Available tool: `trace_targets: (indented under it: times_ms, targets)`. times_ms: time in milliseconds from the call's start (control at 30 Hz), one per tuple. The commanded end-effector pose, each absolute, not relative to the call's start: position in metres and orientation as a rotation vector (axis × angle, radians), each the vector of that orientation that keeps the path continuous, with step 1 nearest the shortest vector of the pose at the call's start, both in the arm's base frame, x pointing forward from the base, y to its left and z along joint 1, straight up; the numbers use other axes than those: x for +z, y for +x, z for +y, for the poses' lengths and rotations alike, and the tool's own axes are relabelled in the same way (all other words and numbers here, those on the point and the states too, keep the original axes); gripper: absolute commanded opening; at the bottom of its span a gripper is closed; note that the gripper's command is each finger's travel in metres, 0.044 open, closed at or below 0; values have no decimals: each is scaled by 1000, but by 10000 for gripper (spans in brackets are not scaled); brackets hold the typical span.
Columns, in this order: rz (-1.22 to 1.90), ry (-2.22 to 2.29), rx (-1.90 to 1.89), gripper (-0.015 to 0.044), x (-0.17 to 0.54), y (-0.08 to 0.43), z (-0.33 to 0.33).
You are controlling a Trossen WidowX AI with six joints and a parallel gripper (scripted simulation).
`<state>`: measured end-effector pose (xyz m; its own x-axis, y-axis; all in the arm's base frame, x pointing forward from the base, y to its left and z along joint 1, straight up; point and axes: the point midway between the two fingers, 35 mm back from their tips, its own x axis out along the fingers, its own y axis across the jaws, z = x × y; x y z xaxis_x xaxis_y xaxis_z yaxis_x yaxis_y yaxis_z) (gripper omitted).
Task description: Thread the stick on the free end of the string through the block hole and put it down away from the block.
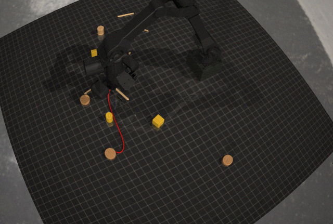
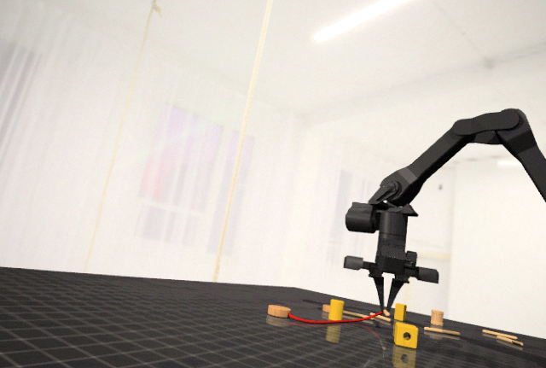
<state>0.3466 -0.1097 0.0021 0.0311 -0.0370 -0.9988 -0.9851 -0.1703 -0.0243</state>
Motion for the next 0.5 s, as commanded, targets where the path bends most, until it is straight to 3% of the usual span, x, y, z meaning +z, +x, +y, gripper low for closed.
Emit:
trace_targets:
  times_ms: [0,467]
  targets:
    - [1131,-1388,1289,0,1,344,-109]
    - [1131,-1387,1290,0,-11,331,-105]
